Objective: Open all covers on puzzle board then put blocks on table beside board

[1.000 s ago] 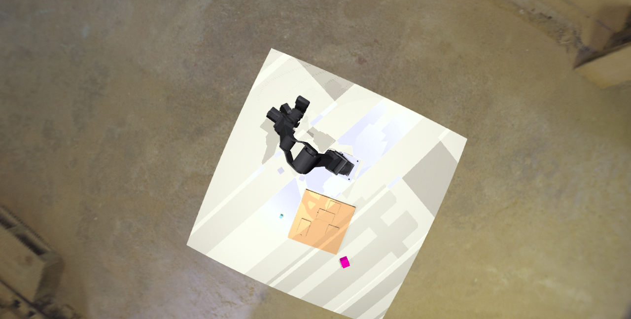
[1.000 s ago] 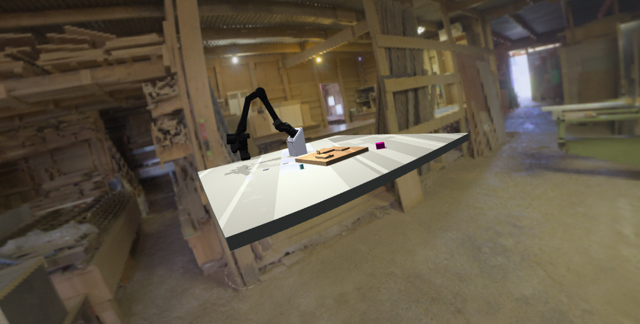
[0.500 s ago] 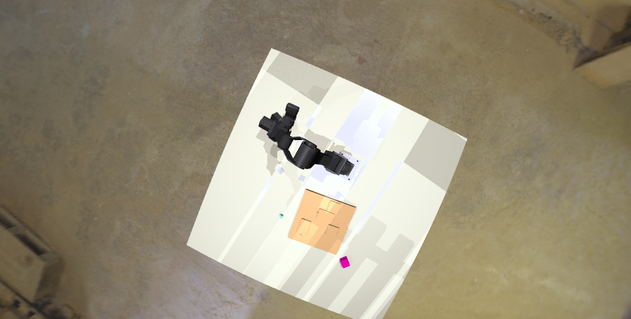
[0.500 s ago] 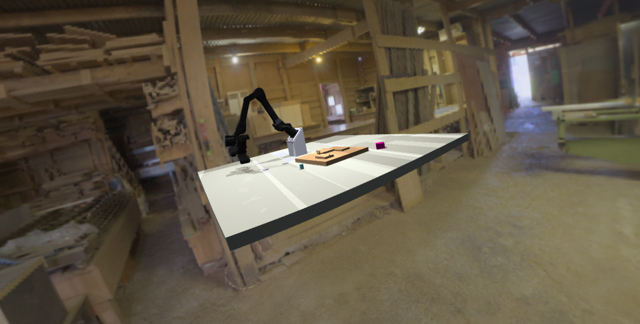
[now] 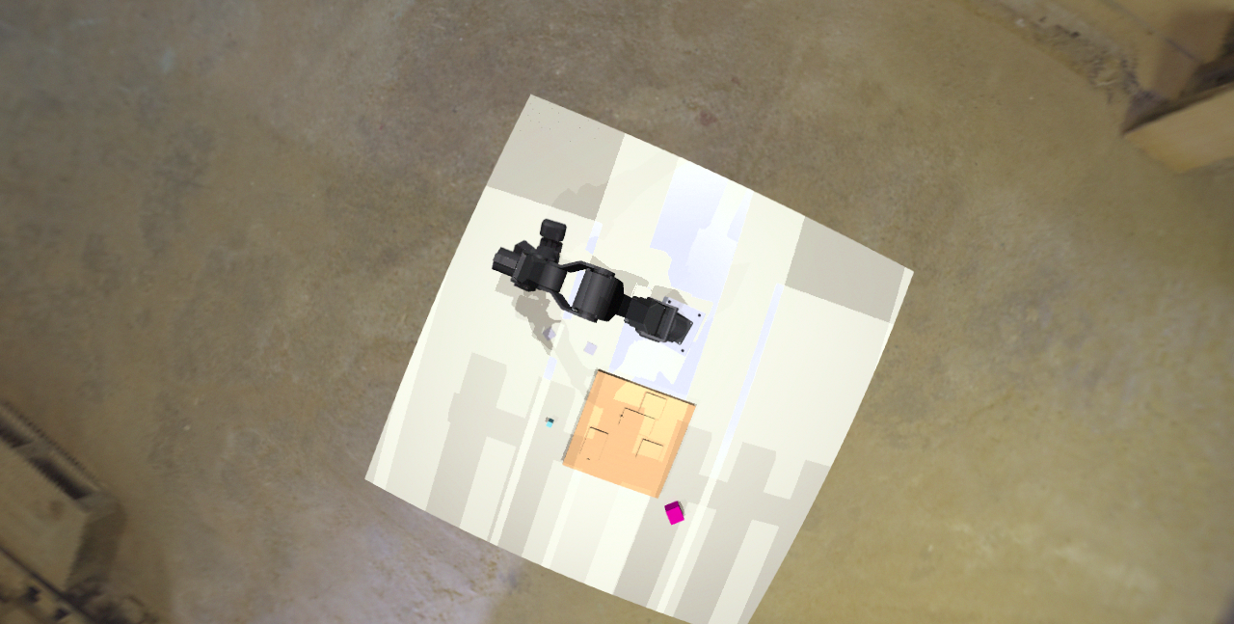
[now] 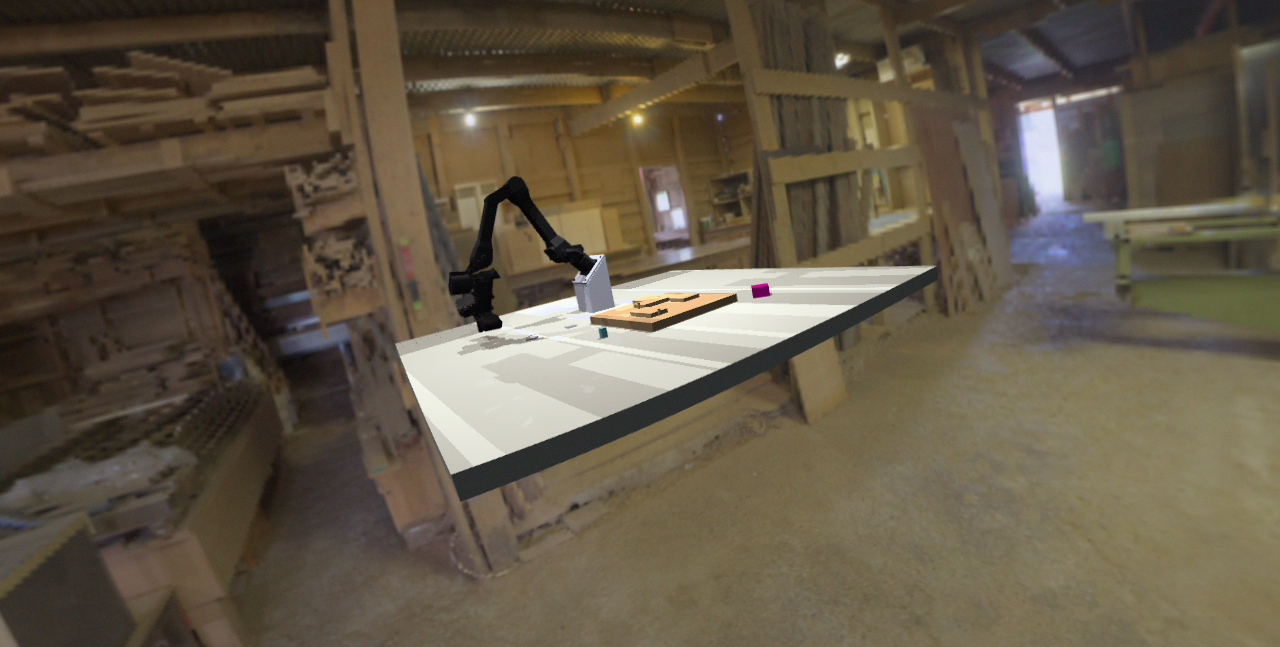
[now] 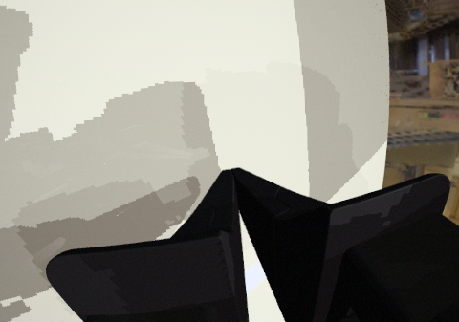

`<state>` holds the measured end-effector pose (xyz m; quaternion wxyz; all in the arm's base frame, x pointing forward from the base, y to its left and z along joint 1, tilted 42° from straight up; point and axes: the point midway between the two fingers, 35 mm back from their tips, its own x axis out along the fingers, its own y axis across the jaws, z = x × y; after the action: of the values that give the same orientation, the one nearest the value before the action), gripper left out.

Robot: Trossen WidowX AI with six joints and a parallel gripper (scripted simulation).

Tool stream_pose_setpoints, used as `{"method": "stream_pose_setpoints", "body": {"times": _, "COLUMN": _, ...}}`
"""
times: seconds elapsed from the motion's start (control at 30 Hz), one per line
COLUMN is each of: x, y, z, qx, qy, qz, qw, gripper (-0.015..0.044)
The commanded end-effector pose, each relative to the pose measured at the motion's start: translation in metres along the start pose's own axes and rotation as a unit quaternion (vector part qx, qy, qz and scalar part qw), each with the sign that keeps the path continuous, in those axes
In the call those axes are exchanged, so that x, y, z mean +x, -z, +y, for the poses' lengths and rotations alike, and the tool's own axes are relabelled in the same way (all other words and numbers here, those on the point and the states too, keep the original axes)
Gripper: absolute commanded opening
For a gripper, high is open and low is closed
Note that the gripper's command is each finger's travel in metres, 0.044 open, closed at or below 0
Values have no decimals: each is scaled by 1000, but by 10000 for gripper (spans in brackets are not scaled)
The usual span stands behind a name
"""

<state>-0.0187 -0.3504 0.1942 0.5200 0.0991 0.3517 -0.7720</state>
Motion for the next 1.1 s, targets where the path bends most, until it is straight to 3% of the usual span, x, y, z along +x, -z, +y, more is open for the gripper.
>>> {"method": "stream_pose_setpoints", "body": {"times": 0.0, "x": -6, "y": -8, "z": 18, "qx": -14, "qy": -24, "qz": -12, "qw": 1000, "gripper": 0}}
{"method": "stream_pose_setpoints", "body": {"times": 1.07, "x": -84, "y": -16, "z": 160, "qx": -96, "qy": -195, "qz": -66, "qw": 974, "gripper": 0}}
